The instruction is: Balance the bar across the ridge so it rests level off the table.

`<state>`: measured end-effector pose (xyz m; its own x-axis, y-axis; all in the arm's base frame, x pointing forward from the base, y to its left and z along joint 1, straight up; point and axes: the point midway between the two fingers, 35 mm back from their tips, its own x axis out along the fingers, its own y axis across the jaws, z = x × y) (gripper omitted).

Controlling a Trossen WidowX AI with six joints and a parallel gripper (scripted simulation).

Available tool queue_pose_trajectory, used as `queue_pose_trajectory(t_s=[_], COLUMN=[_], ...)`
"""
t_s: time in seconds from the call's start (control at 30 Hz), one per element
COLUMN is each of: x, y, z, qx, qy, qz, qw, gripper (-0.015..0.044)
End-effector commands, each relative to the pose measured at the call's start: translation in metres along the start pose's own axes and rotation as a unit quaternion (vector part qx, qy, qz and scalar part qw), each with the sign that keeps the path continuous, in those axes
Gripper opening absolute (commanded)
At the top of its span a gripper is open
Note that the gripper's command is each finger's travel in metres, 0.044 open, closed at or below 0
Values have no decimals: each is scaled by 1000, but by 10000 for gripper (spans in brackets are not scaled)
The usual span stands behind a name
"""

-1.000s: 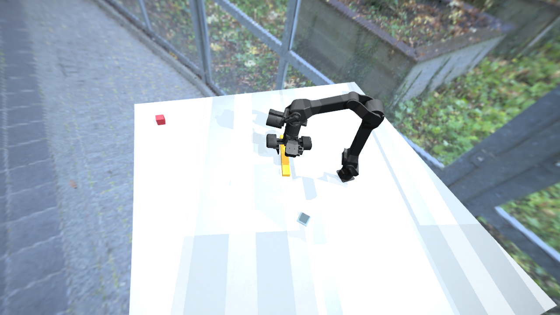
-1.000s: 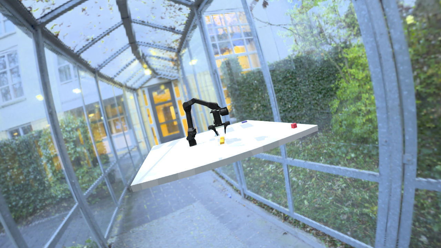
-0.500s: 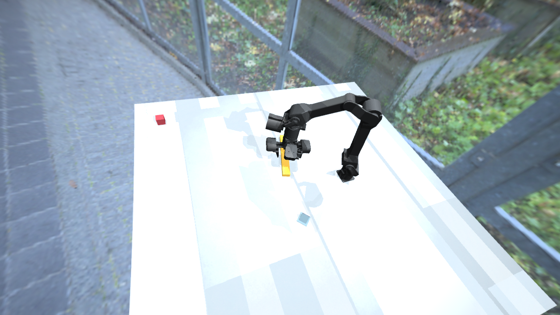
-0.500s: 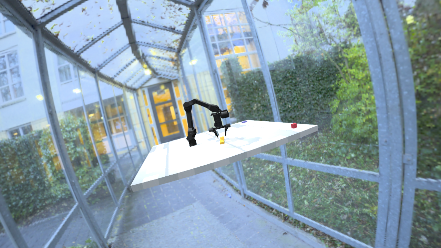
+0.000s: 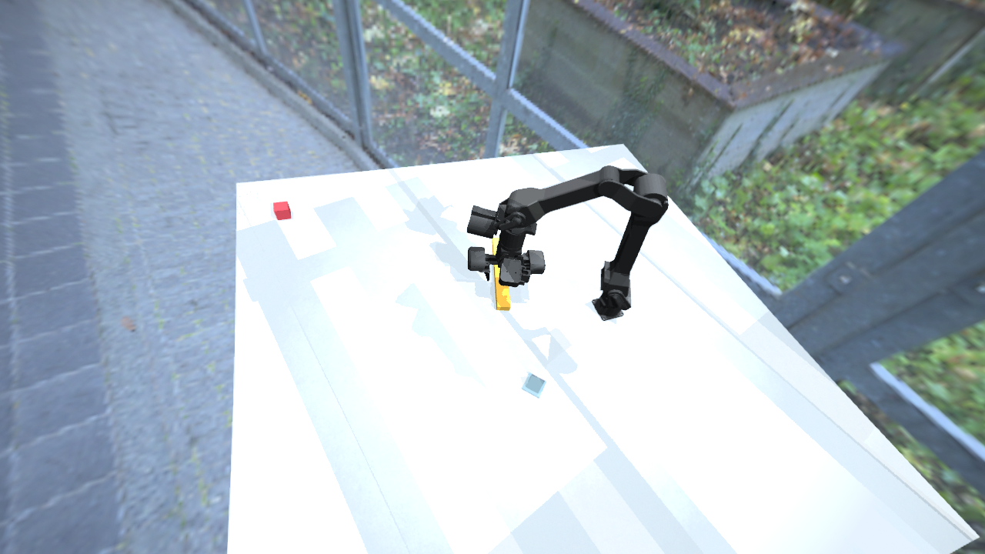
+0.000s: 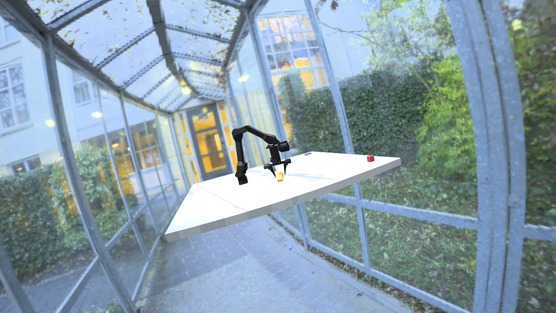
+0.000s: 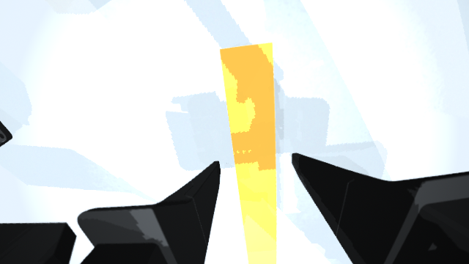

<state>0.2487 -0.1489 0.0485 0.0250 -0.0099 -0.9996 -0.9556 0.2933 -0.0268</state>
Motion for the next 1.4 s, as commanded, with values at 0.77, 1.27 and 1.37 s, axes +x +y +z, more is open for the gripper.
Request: queue_pose_trajectory(t_s=[0.77,1.27,1.37], x=[1,-32,-40], y=[1,-3,-4], z=[0,-1,-1], qx=[0,-1,-1], qy=[0,0,1], qz=[2,1,1], qw=[1000,1000,1000], gripper=[85,0,0])
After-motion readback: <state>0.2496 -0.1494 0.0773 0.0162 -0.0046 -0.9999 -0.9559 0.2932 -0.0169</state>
